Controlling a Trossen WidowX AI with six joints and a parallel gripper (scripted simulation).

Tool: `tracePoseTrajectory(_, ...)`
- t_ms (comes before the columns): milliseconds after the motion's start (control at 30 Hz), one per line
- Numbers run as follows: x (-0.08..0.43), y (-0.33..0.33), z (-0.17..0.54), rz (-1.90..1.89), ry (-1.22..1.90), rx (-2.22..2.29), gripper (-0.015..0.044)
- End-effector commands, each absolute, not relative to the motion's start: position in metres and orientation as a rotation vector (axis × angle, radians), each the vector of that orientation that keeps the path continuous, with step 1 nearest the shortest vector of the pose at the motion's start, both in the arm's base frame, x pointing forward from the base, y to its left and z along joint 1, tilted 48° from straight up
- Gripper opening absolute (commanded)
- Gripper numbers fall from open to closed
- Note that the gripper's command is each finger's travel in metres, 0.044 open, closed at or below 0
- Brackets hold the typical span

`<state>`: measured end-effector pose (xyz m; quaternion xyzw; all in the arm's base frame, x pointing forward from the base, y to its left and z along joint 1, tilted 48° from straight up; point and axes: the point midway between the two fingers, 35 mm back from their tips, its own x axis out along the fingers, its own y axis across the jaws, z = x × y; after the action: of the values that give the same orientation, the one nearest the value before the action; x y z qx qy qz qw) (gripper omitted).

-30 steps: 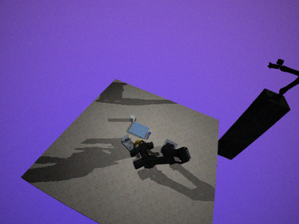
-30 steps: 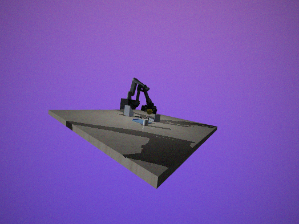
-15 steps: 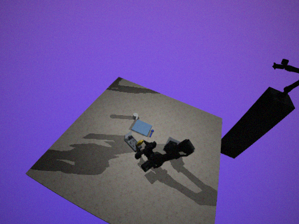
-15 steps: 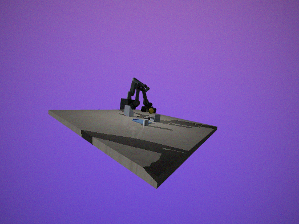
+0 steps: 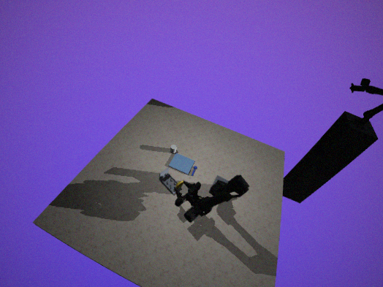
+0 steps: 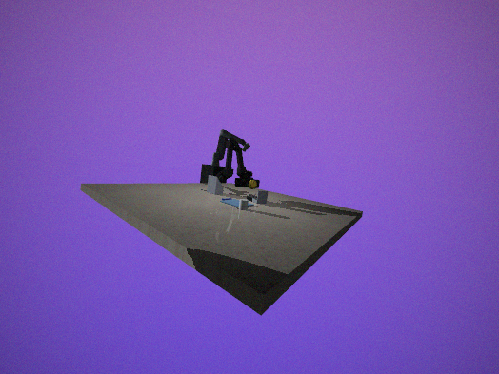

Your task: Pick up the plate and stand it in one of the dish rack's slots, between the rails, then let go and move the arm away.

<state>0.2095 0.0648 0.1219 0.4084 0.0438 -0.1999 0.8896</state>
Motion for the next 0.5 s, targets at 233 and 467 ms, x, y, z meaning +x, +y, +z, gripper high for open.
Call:
tracePoseTrajectory(233, 0.218, 0.073, 0.110, -0.418, 0.089, 0.846, 0.0000)
tracePoseTrajectory(467, 0.226, 0.078, 0.101, -0.417, 0.087, 0.849, 0.0000)
